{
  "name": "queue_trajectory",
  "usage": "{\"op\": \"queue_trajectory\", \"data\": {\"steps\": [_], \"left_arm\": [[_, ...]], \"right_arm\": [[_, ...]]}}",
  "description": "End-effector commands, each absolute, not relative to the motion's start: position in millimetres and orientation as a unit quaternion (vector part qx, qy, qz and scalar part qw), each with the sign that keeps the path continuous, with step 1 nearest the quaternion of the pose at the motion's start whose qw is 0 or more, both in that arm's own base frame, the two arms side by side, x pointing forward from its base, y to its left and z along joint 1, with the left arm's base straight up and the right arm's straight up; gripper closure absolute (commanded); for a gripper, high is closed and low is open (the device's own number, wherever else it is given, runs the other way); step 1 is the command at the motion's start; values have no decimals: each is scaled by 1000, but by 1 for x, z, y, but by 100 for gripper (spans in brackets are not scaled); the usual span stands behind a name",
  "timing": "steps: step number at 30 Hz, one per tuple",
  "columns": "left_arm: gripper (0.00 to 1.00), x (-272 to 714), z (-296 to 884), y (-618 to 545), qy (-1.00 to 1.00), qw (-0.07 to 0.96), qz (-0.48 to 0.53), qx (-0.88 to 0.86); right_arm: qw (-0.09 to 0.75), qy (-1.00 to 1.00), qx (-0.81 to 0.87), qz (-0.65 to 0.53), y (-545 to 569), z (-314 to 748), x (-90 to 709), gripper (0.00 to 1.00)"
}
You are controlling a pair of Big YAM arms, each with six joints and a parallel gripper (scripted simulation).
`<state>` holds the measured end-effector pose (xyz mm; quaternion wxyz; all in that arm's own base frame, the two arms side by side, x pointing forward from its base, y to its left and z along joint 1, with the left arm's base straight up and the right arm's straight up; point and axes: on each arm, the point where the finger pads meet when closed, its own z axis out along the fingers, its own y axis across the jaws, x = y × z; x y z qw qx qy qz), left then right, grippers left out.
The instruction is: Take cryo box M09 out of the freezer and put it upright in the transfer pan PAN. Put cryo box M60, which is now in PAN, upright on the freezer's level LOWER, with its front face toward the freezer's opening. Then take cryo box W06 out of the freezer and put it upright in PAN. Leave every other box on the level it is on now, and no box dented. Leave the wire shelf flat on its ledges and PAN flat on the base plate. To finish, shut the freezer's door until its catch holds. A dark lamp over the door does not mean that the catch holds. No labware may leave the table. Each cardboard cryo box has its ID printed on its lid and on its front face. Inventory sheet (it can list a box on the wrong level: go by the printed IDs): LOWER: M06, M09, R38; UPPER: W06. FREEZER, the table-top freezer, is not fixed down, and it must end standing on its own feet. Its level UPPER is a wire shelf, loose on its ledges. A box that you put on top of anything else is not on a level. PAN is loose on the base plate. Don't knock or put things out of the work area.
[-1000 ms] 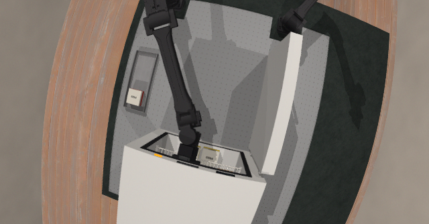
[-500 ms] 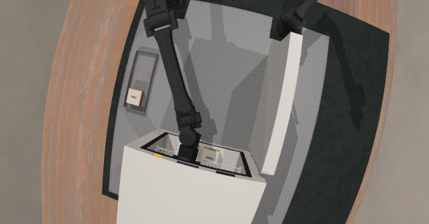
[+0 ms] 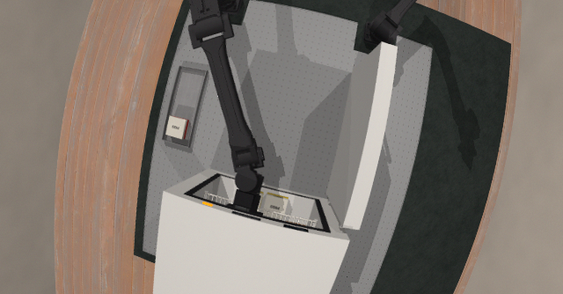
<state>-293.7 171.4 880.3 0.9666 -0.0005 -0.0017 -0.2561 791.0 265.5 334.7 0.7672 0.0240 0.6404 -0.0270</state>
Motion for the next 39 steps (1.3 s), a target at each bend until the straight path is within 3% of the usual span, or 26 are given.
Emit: {"op": "queue_trajectory", "data": {"steps": [1, 39], "left_arm": [[100, -279, 885, 163, 14, 965, -262, 4], [100, -279, 885, 163, 14, 965, -262, 4]], "right_arm": [[777, 629, 30, -18, 273, 354, 800, 23], [778, 627, 30, -17, 275, 358, 800, 23]]}}
